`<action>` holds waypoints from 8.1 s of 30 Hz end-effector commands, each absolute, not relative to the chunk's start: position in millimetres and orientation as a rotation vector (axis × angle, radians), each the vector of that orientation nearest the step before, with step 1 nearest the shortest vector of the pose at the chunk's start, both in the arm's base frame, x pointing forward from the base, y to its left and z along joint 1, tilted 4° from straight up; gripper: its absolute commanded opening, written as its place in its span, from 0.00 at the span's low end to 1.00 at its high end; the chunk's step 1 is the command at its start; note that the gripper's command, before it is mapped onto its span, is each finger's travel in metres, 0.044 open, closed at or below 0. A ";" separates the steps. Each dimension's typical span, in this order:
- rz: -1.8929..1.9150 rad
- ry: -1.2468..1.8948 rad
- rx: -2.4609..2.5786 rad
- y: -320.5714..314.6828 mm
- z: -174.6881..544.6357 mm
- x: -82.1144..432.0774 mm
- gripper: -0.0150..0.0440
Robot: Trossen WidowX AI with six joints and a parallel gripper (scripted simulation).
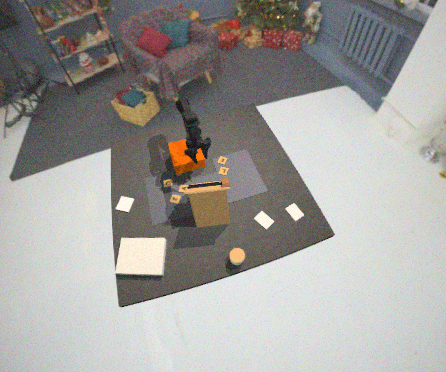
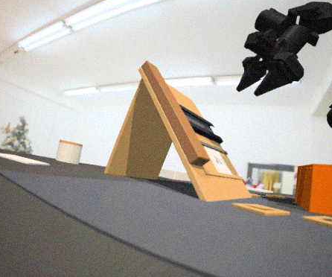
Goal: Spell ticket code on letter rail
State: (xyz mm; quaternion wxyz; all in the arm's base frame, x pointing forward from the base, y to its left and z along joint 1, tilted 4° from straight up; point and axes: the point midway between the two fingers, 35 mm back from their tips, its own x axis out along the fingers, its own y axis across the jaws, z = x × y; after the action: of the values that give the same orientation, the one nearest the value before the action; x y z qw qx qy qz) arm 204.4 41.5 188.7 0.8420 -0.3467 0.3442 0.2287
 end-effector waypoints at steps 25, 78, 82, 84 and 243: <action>0.761 0.396 -1.174 27.7 267.9 225.7 1.00; 0.908 1.282 -0.905 -166.1 7.1 310.5 0.83; 0.908 1.282 -0.905 -163.6 7.7 316.3 0.83; 0.908 1.282 -0.905 -163.6 7.7 316.3 0.83; 0.376 1.092 -0.534 -159.6 29.4 322.8 0.25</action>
State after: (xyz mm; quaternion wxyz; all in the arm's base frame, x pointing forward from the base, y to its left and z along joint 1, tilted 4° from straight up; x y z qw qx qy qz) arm 322.4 -159.5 18.5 0.7714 -0.2821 0.5279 0.2162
